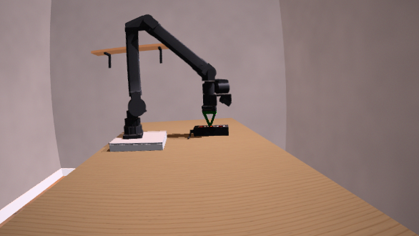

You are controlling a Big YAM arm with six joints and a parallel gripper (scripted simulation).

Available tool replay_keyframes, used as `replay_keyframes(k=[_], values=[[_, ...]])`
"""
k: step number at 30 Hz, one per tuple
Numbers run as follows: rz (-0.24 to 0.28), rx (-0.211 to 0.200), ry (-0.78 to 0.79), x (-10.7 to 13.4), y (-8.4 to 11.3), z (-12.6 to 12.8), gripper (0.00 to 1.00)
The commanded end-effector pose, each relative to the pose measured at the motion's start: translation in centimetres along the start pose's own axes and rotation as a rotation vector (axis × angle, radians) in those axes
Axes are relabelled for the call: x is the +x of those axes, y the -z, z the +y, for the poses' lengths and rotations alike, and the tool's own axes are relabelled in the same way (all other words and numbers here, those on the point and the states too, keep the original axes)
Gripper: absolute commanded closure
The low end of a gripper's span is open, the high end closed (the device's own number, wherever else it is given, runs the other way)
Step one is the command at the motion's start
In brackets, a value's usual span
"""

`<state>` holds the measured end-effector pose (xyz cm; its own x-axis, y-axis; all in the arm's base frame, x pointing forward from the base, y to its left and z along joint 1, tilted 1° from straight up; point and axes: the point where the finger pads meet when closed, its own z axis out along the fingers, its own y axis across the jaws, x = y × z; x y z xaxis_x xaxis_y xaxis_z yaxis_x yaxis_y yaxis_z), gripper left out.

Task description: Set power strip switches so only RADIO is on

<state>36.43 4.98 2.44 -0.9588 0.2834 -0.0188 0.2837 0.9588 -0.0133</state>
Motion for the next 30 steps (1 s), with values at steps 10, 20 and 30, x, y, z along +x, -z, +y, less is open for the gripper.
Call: replay_keyframes(k=[10, 20, 30], values=[[-0.014, -0.008, 0.0, -0.5, -0.6, 0.5, 1.0], [-0.01, -0.006, 0.0, -0.3, -1.0, 0.4, 1.0], [-0.01, -0.006, 0.0, -0.3, -1.0, 0.4, 1.0]])
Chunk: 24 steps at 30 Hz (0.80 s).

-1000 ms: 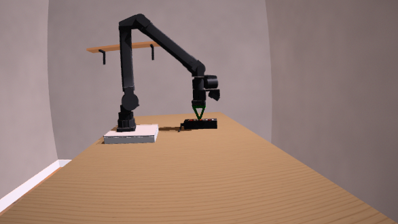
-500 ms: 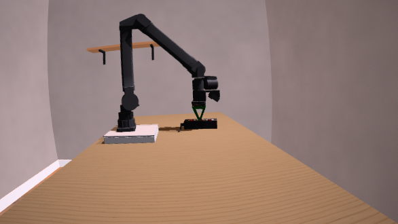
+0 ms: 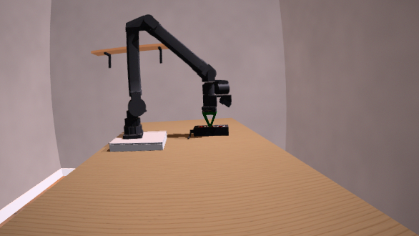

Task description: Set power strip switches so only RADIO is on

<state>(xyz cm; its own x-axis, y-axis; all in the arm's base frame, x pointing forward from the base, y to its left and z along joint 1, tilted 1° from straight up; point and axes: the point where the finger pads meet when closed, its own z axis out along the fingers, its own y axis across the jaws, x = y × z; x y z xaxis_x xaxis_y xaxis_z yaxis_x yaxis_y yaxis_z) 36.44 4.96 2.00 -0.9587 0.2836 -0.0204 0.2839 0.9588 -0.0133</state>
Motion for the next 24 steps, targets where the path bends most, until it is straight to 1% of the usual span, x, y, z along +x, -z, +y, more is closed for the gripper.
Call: replay_keyframes(k=[1, 6, 8, 9, 11, 20, 22, 23, 24], values=[[-0.008, -0.006, 0.0, -0.3, -0.5, 0.4, 1.0], [-0.009, -0.007, 0.0, -0.3, -0.5, 0.4, 1.0], [-0.019, -0.012, 0.0, -0.9, 0.0, 0.6, 1.0], [-0.031, -0.017, 0.0, -1.3, 0.7, 0.8, 1.0], [-0.062, -0.032, -0.001, -2.3, 2.9, 1.3, 1.0], [-0.065, -0.033, -0.001, -2.2, 5.8, 1.3, 1.0], [-0.065, -0.033, -0.001, -2.2, 5.8, 1.3, 1.0], [0.013, 0.004, 0.0, 0.2, 3.1, 0.2, 1.0], [-0.008, -0.006, 0.0, -0.6, 4.1, 0.6, 1.0]])
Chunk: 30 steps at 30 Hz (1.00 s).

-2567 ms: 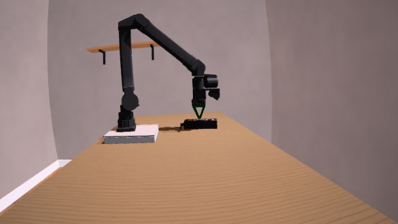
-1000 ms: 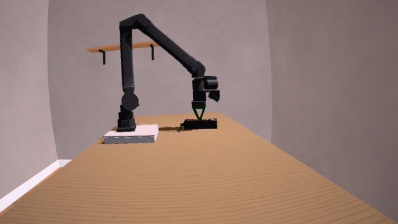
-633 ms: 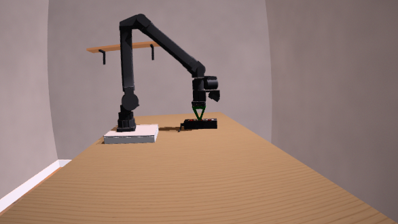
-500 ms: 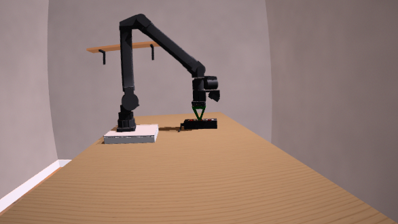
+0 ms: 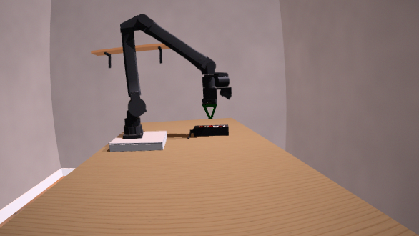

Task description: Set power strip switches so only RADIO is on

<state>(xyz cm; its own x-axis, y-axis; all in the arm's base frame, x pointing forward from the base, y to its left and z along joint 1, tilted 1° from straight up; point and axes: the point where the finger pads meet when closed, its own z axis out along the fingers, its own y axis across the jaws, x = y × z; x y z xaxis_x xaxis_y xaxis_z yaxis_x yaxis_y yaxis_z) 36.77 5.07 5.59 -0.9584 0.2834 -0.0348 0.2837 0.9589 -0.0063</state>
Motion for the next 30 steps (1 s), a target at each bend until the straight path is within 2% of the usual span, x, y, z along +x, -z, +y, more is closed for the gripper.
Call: replay_keyframes(k=[1, 2, 3, 8, 23, 24, 27, 30], values=[[-0.02, -0.012, 0.0, -1.1, 1.6, 0.8, 1.0], [-0.048, -0.025, -0.001, -1.8, 2.9, 1.1, 1.0], [-0.051, -0.026, 0.0, -1.8, 3.1, 1.2, 1.0], [-0.011, -0.008, 0.001, -0.9, 1.4, 0.7, 1.0], [-0.02, -0.012, 0.0, -0.9, 1.7, 0.8, 1.0], [-0.02, -0.012, 0.0, -0.9, 1.8, 0.8, 0.0], [-0.051, -0.027, 0.0, -1.8, 3.4, 1.2, 0.0], [-0.052, -0.027, 0.0, -1.8, 4.1, 1.2, 0.0]])
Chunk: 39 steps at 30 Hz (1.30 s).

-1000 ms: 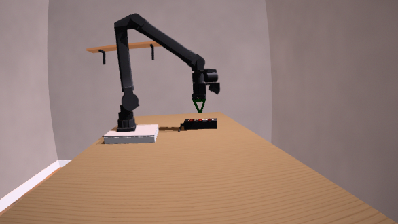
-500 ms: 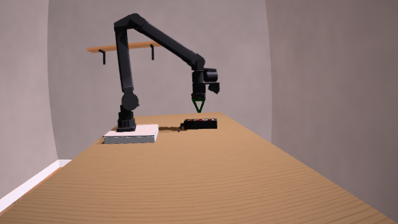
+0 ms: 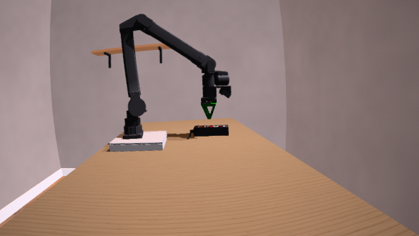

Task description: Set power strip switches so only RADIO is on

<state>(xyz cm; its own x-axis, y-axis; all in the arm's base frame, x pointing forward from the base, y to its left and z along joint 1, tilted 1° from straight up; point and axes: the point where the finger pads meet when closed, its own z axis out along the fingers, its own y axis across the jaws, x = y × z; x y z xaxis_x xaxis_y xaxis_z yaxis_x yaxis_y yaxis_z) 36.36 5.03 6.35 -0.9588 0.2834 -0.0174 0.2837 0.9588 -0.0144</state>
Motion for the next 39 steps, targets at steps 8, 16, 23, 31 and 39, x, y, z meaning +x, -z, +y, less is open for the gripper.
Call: replay_keyframes(k=[8, 16, 23, 31, 39], values=[[-0.071, -0.036, 0.0, -1.9, 6.7, 1.3, 0.0], [-0.074, -0.038, 0.0, -1.6, 12.0, 1.1, 0.0], [-0.045, -0.024, -0.002, -1.7, 12.4, 1.0, 0.0], [-0.046, -0.024, -0.001, -1.3, 12.4, 0.8, 0.0], [-0.046, -0.024, -0.001, -1.3, 12.4, 0.8, 0.0]])
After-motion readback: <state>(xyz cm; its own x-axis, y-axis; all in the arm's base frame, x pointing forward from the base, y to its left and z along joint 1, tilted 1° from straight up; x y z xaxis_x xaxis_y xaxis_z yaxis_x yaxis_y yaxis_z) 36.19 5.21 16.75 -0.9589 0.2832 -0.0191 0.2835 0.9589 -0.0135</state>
